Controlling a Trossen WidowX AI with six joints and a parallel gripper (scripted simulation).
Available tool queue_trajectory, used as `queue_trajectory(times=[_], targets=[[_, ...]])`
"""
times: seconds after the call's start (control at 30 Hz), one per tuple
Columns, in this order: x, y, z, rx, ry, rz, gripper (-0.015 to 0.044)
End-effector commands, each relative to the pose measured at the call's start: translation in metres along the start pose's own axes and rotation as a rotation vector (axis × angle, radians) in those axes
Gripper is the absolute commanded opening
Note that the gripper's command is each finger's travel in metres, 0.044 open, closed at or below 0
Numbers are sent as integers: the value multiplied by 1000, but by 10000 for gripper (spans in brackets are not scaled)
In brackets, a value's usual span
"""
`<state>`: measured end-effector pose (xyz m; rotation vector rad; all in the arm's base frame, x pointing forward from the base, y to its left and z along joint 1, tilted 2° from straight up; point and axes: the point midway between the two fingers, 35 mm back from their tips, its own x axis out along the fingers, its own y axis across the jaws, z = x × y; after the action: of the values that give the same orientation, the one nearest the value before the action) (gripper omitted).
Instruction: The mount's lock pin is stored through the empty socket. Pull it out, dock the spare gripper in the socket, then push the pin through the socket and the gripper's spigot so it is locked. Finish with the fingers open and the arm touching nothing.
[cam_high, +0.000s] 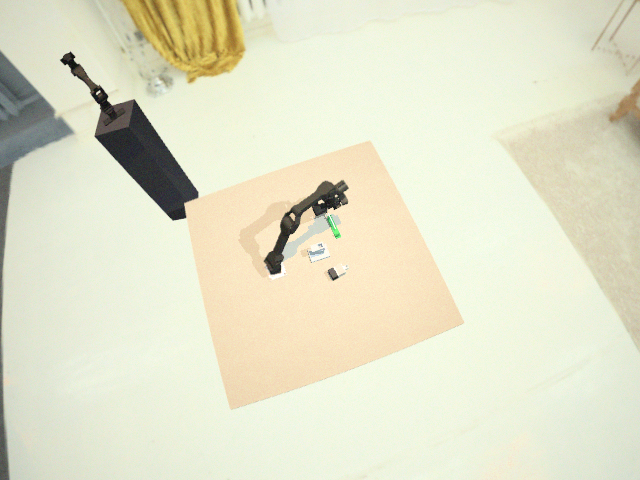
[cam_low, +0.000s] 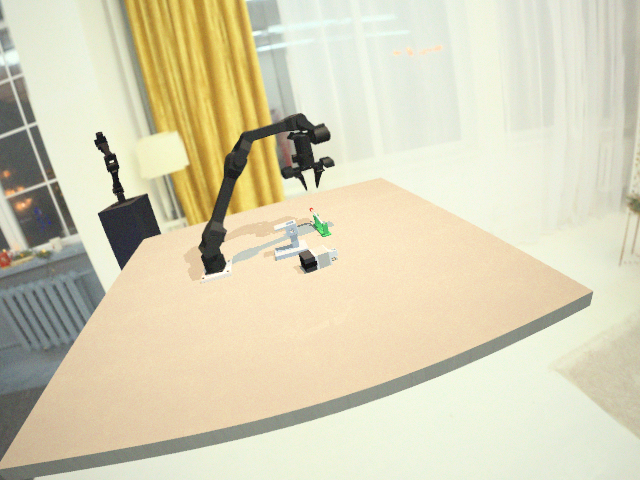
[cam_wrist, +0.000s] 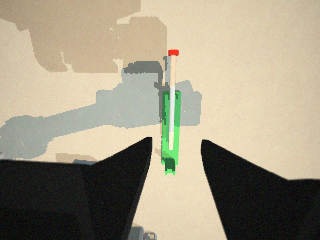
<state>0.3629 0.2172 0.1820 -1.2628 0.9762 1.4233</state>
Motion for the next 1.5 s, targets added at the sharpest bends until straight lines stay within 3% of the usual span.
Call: queue_trajectory(times=[0.0,0.27,1.47], targets=[[9,1,2,-12,6,14,180],[67,1,-4,-14,3,19,180],[121,1,-9,-14,3,20,180]])
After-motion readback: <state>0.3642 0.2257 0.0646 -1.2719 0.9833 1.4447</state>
